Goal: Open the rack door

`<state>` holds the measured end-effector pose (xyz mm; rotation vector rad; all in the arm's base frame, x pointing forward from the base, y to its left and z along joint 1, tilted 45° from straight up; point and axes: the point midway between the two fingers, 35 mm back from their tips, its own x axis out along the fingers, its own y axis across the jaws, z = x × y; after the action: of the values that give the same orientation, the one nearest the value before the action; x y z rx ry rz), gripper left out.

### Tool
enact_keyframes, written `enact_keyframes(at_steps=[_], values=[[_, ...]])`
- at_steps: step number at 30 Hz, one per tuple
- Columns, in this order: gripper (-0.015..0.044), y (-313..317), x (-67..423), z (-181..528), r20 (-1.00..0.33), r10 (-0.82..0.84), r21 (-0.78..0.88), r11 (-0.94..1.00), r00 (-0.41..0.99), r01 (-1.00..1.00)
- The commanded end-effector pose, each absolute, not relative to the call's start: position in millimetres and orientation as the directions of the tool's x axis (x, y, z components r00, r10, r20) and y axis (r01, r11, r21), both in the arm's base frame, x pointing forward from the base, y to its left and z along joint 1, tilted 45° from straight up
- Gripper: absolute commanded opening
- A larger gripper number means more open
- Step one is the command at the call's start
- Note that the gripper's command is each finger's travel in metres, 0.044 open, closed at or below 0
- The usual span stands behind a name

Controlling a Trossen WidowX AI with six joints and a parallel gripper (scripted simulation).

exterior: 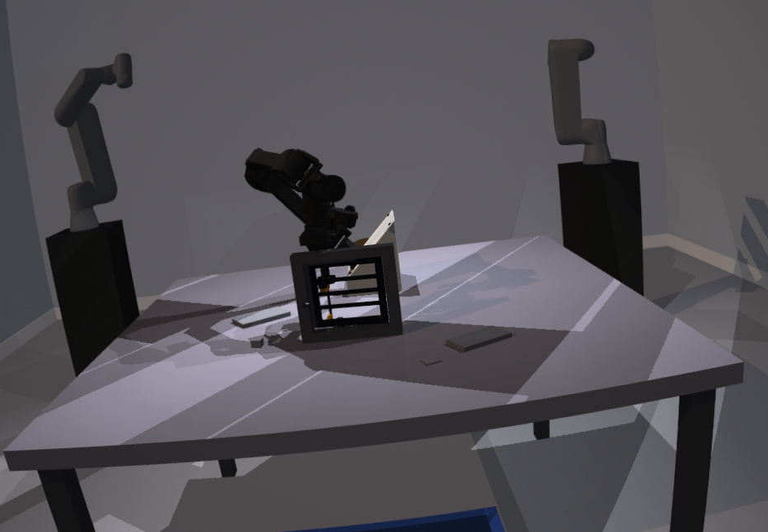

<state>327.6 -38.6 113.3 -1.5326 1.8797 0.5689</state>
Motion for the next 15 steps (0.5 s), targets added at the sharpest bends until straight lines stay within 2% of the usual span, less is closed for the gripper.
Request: enact_keyframes(at_steps=[1,15], values=[[0.0019,-36.2,324.2,111.5,-0.711,-0.694,-0.116,0.277,-0.115,-0.954],[0.0019,-25.7,309.6,103.6,-0.712,-0.693,-0.285,0.435,-0.115,-0.854]])
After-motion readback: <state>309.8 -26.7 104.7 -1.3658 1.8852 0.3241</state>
